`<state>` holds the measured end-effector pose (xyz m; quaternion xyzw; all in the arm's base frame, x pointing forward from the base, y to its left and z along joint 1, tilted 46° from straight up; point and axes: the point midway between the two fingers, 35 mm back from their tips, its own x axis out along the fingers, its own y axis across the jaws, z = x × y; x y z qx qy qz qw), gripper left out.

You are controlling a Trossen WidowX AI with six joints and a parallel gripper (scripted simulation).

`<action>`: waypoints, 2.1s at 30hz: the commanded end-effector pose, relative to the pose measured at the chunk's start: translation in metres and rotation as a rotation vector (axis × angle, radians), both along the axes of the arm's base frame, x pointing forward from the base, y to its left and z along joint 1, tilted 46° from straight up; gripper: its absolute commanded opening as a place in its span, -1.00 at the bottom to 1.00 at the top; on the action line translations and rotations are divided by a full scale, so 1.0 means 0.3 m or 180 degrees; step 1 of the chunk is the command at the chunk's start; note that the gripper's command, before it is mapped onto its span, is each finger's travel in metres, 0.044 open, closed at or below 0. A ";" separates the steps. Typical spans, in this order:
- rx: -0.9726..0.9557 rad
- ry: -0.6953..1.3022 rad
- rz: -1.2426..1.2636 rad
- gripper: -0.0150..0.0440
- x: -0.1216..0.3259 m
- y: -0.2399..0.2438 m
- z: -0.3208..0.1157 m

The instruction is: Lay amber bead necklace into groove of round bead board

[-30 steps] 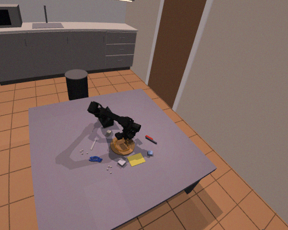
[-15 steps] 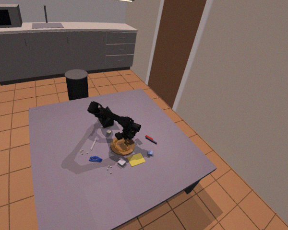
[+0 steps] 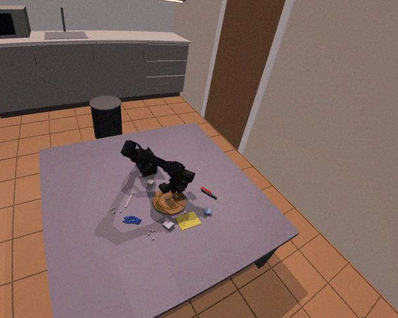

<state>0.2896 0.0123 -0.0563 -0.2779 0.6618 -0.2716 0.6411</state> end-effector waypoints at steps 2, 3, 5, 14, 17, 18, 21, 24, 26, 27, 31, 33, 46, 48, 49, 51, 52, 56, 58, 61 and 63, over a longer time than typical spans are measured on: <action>0.0001 -0.0002 -0.0001 -0.49 0.001 0.000 0.001; 0.0001 -0.0002 -0.0001 -0.49 0.001 0.000 0.001; 0.0000 0.0000 0.0000 -0.49 0.000 0.001 0.002; -0.0012 0.0021 0.0019 -0.49 -0.007 0.021 0.007; -0.0011 0.0021 0.0019 -0.49 -0.011 0.029 -0.001; -0.0011 0.0021 0.0019 -0.49 -0.011 0.029 -0.001; -0.0011 0.0021 0.0019 -0.49 -0.011 0.027 -0.003; -0.0012 0.0021 0.0019 -0.49 -0.012 0.015 -0.014; -0.0012 0.0021 0.0019 -0.49 -0.012 0.010 -0.019; -0.0012 0.0021 0.0019 -0.49 -0.012 0.009 -0.020; -0.0012 0.0021 0.0019 -0.49 -0.012 0.009 -0.020; -0.0003 -0.0003 0.0024 -0.31 -0.008 0.021 -0.012; -0.0010 0.0018 0.0019 0.84 -0.011 0.028 -0.002; -0.0014 0.0025 0.0032 1.00 -0.012 0.023 -0.007; -0.0013 0.0023 0.0026 1.00 -0.012 0.026 -0.005; -0.0011 0.0021 0.0019 1.00 -0.012 0.030 -0.001; -0.0011 0.0021 0.0019 1.00 -0.012 0.030 -0.001; -0.0011 0.0021 0.0019 1.00 -0.012 0.030 -0.001; -0.0011 0.0021 0.0019 1.00 -0.012 0.030 -0.001; -0.0011 0.0021 0.0019 1.00 -0.012 0.030 -0.001; -0.0011 0.0021 0.0019 1.00 -0.012 0.030 -0.001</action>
